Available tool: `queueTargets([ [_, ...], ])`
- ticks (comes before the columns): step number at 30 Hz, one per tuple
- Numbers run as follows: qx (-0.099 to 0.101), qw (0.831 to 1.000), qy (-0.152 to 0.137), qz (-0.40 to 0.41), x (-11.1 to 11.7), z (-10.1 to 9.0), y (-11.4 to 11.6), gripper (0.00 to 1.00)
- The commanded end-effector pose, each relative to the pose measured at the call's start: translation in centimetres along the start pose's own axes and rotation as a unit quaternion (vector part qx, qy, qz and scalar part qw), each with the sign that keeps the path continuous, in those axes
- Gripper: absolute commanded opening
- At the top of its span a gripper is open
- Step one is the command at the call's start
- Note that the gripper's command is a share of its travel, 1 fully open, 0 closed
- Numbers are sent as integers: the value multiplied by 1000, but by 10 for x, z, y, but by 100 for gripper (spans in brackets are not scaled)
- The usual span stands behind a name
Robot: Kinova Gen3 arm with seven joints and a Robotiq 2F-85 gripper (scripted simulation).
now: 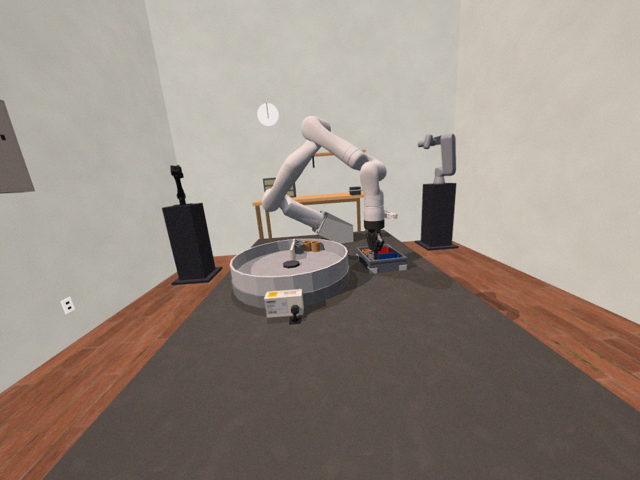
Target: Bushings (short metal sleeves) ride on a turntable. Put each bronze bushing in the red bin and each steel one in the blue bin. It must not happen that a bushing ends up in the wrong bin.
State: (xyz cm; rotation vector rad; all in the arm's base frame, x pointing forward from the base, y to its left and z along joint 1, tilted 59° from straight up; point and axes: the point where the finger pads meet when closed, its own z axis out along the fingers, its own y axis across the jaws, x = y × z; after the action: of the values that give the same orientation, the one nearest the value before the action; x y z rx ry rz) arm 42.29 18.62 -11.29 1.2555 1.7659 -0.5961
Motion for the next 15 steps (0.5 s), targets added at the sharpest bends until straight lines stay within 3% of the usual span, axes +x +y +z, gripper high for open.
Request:
queueTargets([
  [1,-1,1000,0,0,0,-1,0,0],
  [15,-1,1000,1,0,0,8,0,0],
])
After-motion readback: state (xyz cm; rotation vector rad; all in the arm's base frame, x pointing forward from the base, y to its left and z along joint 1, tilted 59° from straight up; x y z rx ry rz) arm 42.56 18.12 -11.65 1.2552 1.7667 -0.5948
